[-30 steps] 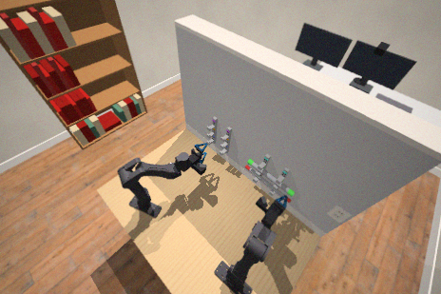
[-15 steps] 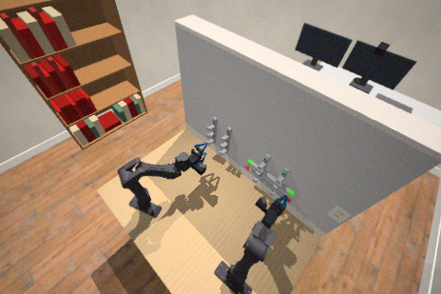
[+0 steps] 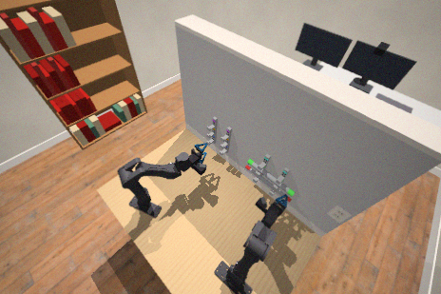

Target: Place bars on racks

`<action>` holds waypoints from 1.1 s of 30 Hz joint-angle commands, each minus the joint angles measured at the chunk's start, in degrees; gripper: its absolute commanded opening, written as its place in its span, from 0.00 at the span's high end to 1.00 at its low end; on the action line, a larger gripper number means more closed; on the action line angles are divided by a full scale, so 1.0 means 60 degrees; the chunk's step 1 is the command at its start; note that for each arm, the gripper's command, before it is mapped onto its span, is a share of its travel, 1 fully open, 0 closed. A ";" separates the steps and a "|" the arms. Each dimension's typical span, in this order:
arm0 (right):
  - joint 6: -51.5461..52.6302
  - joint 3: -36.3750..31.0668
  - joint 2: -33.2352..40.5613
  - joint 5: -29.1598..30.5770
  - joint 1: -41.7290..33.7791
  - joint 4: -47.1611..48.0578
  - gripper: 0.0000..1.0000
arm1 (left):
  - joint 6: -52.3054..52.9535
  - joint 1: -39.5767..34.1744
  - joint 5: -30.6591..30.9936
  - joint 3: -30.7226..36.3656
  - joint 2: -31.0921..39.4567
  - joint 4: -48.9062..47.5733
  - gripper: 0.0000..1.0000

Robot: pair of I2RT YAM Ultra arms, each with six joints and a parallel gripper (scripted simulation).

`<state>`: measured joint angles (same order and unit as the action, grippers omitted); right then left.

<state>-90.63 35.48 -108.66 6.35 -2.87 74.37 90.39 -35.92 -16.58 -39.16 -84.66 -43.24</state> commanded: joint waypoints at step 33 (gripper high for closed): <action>0.0086 -0.1054 -0.0102 0.0124 -0.0074 0.0907 0.00 | -0.0109 0.0064 0.0076 0.0043 0.0257 -0.0137 0.00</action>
<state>-90.63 30.26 -108.68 6.57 -2.87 76.60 90.39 -35.92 -16.58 -39.16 -84.66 -43.24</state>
